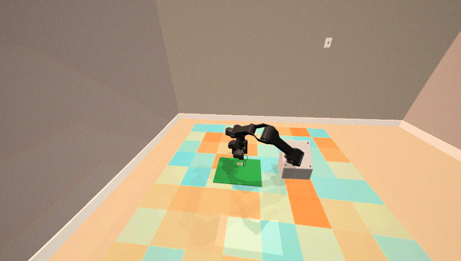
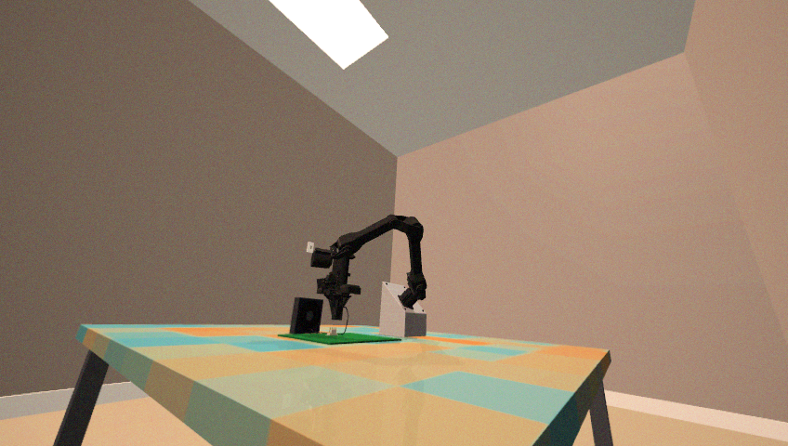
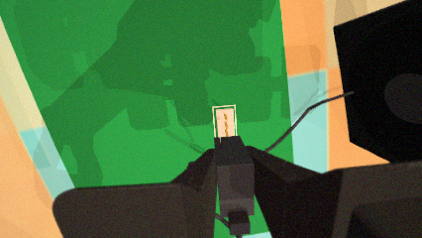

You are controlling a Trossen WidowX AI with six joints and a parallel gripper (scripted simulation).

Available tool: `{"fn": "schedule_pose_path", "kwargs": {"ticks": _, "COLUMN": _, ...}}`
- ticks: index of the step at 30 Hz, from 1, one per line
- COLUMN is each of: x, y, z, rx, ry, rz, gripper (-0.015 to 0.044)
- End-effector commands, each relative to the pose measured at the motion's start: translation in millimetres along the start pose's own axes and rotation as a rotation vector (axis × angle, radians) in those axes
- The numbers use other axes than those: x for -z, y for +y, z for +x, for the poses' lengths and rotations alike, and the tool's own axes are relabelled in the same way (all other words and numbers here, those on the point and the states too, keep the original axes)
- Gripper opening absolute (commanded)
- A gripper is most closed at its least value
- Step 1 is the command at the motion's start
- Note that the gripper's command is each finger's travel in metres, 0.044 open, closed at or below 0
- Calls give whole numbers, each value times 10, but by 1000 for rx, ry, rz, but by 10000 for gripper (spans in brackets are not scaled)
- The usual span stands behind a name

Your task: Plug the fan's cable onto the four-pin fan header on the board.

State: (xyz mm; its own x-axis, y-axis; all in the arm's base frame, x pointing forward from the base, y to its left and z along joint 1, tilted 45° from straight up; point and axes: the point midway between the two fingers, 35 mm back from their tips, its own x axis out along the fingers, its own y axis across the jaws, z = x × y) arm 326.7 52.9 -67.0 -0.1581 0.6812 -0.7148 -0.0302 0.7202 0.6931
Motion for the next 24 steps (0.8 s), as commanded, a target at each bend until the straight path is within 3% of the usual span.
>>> {"fn": "schedule_pose_path", "kwargs": {"ticks": 1, "x": -14, "y": -24, "z": 7, "rx": 3, "ry": 1, "rz": -6, "gripper": 0}}
{"fn": "schedule_pose_path", "kwargs": {"ticks": 24, "x": -98, "y": -42, "z": -14, "rx": 3, "ry": 0, "rz": -7, "gripper": 0}}
